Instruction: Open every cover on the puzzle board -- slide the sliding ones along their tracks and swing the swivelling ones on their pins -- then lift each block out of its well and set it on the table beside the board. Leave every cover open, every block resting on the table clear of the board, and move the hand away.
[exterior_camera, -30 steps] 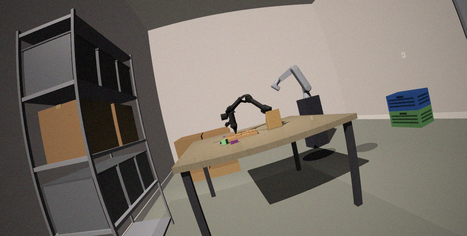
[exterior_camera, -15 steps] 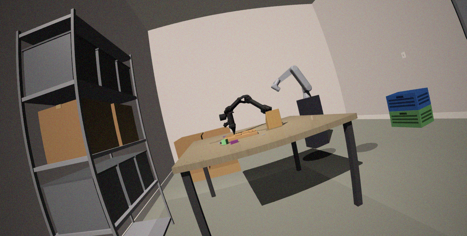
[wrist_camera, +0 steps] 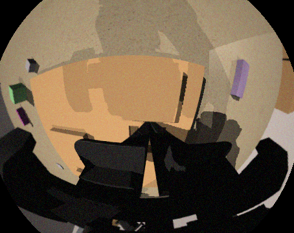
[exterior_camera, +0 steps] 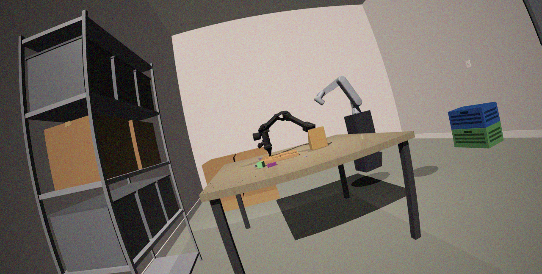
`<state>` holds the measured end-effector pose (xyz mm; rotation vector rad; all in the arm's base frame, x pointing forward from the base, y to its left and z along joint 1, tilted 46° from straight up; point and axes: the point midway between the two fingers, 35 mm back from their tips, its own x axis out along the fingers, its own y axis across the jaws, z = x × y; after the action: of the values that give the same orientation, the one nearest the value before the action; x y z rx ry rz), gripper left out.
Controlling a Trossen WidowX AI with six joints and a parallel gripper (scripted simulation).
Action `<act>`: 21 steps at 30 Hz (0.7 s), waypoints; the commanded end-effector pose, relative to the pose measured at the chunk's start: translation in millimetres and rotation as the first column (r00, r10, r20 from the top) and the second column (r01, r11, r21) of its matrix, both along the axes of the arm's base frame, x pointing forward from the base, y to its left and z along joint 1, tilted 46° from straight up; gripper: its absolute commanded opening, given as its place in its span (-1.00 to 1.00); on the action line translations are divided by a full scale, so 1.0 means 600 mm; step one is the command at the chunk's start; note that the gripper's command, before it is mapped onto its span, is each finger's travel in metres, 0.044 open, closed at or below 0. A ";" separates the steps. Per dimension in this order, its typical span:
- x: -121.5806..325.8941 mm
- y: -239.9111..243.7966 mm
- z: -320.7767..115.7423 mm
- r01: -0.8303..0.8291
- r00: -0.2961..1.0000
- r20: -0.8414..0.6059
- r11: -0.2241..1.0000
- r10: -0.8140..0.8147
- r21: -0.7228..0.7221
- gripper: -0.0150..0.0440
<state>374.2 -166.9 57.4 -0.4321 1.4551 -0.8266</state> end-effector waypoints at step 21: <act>0.017 0.027 0.027 -0.004 1.000 -0.008 1.000 0.004 0.001 -0.49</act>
<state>383.3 -153.5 70.8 -0.4406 1.4636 -0.8190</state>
